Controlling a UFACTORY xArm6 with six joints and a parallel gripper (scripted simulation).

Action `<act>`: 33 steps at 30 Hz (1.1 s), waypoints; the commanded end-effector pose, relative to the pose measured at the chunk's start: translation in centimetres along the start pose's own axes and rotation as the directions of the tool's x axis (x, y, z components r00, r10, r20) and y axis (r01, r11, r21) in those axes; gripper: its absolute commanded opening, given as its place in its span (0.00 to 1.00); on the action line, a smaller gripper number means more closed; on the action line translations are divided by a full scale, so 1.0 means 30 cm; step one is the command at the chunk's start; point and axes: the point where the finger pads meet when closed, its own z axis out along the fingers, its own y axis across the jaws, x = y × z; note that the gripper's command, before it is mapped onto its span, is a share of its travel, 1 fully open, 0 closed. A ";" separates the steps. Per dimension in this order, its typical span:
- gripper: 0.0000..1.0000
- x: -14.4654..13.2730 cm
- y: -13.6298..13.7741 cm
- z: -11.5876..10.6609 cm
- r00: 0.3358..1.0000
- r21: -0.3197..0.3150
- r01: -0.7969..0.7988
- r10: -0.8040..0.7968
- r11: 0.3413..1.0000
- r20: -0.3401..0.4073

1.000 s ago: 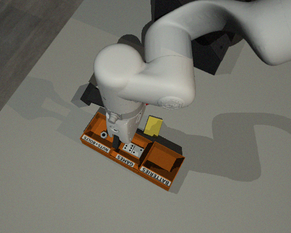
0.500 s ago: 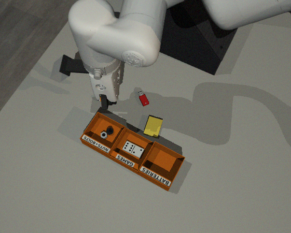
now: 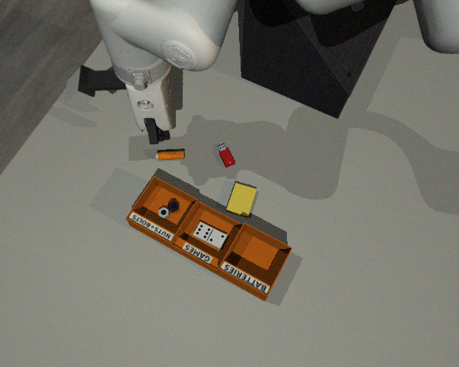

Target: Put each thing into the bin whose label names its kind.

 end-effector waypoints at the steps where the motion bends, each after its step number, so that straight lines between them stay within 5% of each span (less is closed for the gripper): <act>1: 0.28 -0.005 -0.018 -0.004 1.000 0.003 0.002 -0.002 1.000 -0.002; 33: 0.28 -0.022 -0.044 -0.004 1.000 0.003 0.002 -0.002 1.000 -0.002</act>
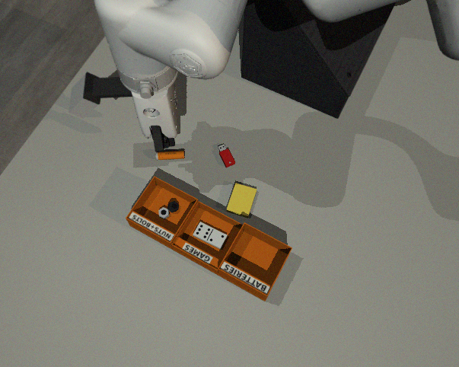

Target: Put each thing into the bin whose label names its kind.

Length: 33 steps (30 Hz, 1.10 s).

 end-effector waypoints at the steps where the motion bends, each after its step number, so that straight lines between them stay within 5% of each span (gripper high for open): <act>1: 0.28 0.004 -0.003 -0.004 1.000 0.002 0.001 -0.001 1.000 -0.003; 10: 0.28 0.004 -0.003 -0.004 1.000 0.002 0.001 -0.001 1.000 -0.003; 27: 0.28 0.005 -0.004 0.196 1.000 0.002 0.001 -0.001 1.000 -0.003; 33: 0.28 0.006 -0.005 0.203 1.000 0.002 0.001 -0.001 1.000 -0.003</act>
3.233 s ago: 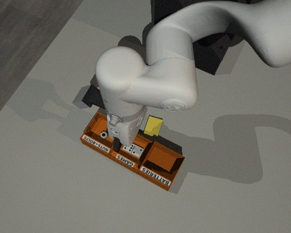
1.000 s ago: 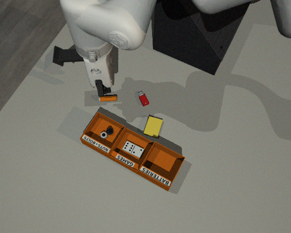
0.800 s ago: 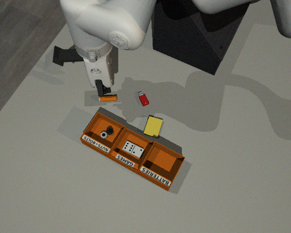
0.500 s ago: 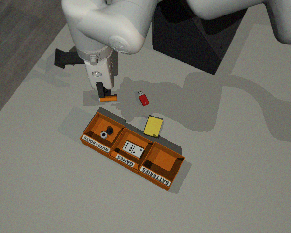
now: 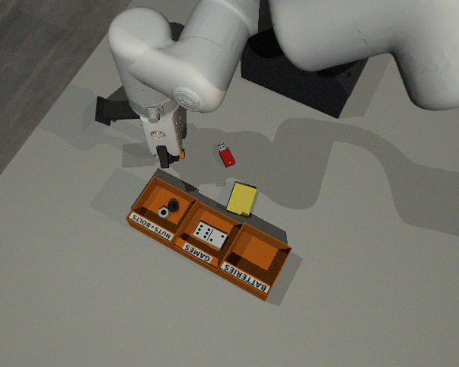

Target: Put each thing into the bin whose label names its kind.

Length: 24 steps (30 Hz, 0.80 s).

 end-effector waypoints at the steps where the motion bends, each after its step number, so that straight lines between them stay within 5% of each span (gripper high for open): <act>1: 0.28 0.008 -0.008 0.010 1.000 0.004 0.002 -0.002 1.000 -0.004; 24: 0.28 0.006 -0.006 0.050 1.000 0.004 0.002 -0.002 1.000 -0.004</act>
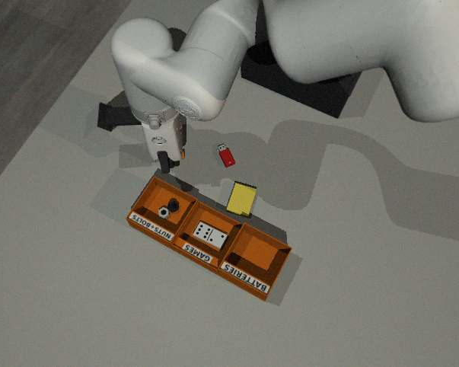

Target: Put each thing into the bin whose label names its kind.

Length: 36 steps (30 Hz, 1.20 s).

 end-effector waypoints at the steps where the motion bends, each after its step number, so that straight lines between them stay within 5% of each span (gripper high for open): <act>1: 0.28 0.003 -0.003 -0.003 1.000 0.002 0.001 -0.001 1.000 -0.002; 2: 0.00 0.003 -0.003 -0.003 1.000 0.002 0.001 -0.001 1.000 -0.002; 36: 0.00 0.003 -0.003 -0.036 1.000 0.002 0.001 -0.001 1.000 -0.003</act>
